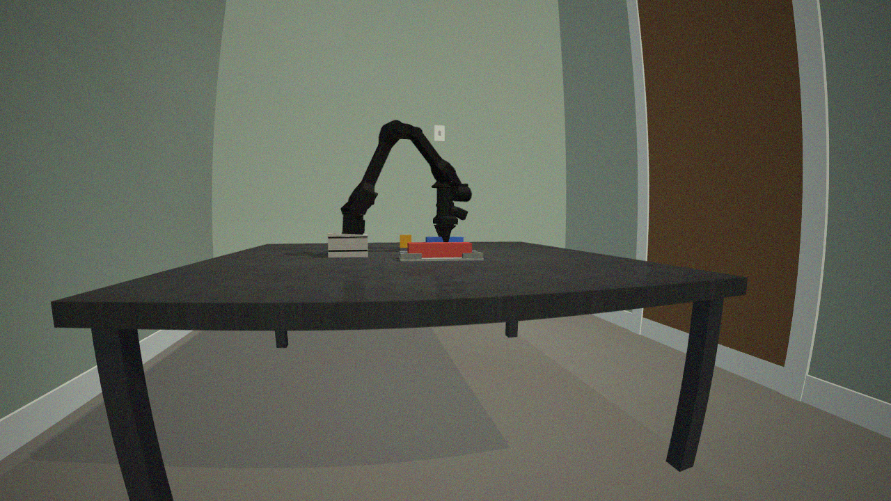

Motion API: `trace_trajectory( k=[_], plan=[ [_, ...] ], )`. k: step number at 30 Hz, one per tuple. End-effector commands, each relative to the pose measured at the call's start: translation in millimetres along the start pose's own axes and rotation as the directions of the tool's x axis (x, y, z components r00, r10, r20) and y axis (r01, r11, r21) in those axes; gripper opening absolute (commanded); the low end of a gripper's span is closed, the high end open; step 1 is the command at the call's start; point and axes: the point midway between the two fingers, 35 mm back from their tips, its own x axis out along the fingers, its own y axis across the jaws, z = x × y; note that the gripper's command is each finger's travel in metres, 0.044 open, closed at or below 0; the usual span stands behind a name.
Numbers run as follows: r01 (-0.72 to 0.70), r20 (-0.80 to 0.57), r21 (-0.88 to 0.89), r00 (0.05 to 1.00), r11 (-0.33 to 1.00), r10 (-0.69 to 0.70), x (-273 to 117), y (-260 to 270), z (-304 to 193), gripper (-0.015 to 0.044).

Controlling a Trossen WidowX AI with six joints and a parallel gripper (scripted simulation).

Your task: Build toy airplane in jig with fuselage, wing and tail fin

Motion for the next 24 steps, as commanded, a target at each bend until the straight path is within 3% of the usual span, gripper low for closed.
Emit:
trace_trajectory(
  k=[1, 3, 10, 15, 24],
  plan=[
    [0.002, 0.000, 0.004, 1.000, 1.000, -0.002, 1.5, -0.5, -0.5, 0.0230],
    [0.002, 0.000, 0.004, 1.000, 1.000, -0.002, 1.5, -0.5, -0.5, 0.0177],
    [0.002, 0.000, 0.004, 1.000, 1.000, -0.002, 1.5, -0.5, -0.5, 0.0131],
    [-0.015, 0.021, 0.000, 1.000, 1.000, 0.015, -4.4, 2.4, 3.3, 0.0000],
    [-0.045, 0.056, -0.007, 0.997, 0.999, 0.045, -25.5, 8.3, 10.9, 0.0000]
  ],
)
